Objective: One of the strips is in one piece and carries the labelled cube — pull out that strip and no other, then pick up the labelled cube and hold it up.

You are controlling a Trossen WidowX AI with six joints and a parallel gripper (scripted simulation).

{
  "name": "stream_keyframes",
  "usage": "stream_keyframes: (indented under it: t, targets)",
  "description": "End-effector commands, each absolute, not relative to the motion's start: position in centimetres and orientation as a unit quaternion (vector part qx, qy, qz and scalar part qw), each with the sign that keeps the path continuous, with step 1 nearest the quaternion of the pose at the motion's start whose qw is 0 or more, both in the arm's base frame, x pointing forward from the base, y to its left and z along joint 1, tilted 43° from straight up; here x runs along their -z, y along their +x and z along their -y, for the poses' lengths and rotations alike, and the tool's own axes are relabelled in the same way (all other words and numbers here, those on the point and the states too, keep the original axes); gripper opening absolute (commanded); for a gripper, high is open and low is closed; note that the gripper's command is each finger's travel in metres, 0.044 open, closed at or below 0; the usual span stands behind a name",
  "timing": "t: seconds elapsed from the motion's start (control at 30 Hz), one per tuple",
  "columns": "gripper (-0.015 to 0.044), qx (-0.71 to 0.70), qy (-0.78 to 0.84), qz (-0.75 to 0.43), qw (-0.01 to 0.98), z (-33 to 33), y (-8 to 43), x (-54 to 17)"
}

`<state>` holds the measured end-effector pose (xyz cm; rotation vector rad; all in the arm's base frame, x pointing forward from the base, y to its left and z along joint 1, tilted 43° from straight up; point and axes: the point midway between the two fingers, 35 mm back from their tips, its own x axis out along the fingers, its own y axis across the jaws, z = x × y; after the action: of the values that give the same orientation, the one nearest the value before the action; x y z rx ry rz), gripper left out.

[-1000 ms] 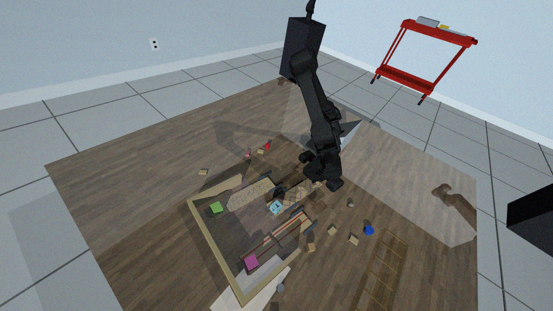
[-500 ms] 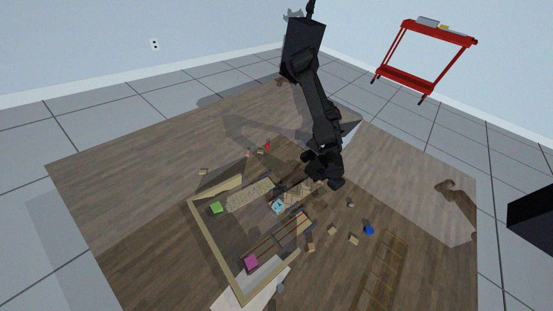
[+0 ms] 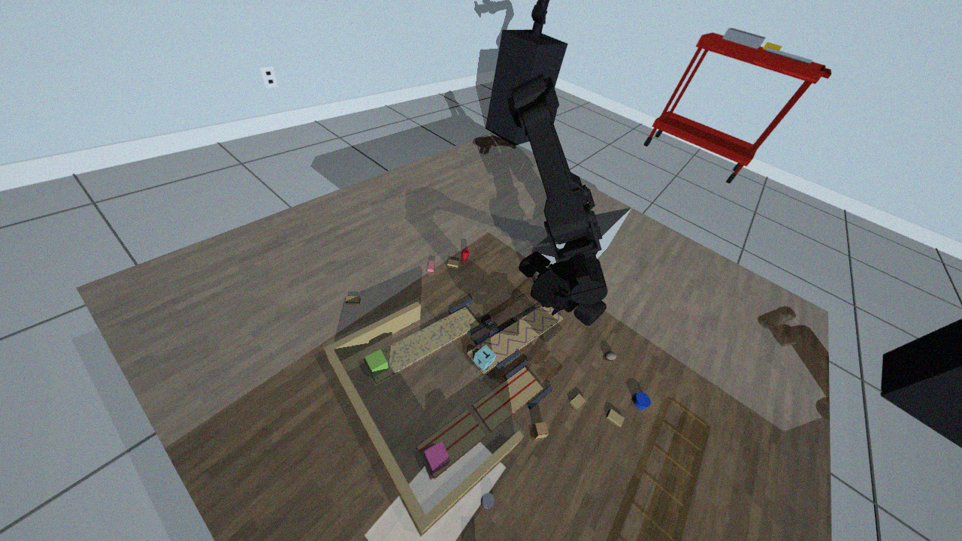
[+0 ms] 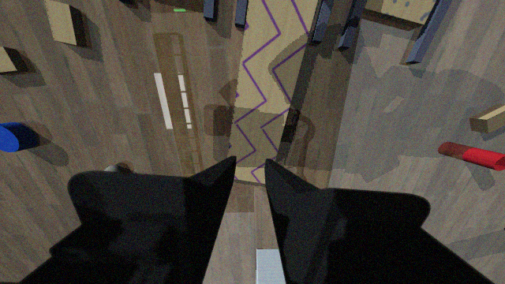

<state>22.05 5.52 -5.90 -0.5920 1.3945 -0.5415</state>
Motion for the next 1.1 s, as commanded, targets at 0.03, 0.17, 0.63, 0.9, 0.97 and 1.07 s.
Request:
stream_keyframes:
  t: [0.03,0.17,0.63,0.9,0.97,1.07]
  targets:
    - [0.0236,0.235,-0.275,-0.627,0.69,-5.7,23.9,5.5]
    - [0.0341,0.236,-0.275,-0.626,0.69,-6.0,25.4,5.3]
    - [0.044,0.236,-0.274,-0.625,0.691,-6.7,30.6,4.3]
    - [0.044,0.236,-0.274,-0.625,0.692,-7.0,33.6,3.6]
    - [0.044,0.236,-0.274,-0.625,0.692,-7.1,34.3,3.4]
    - [0.044,0.236,-0.274,-0.624,0.692,-7.2,35.4,3.2]
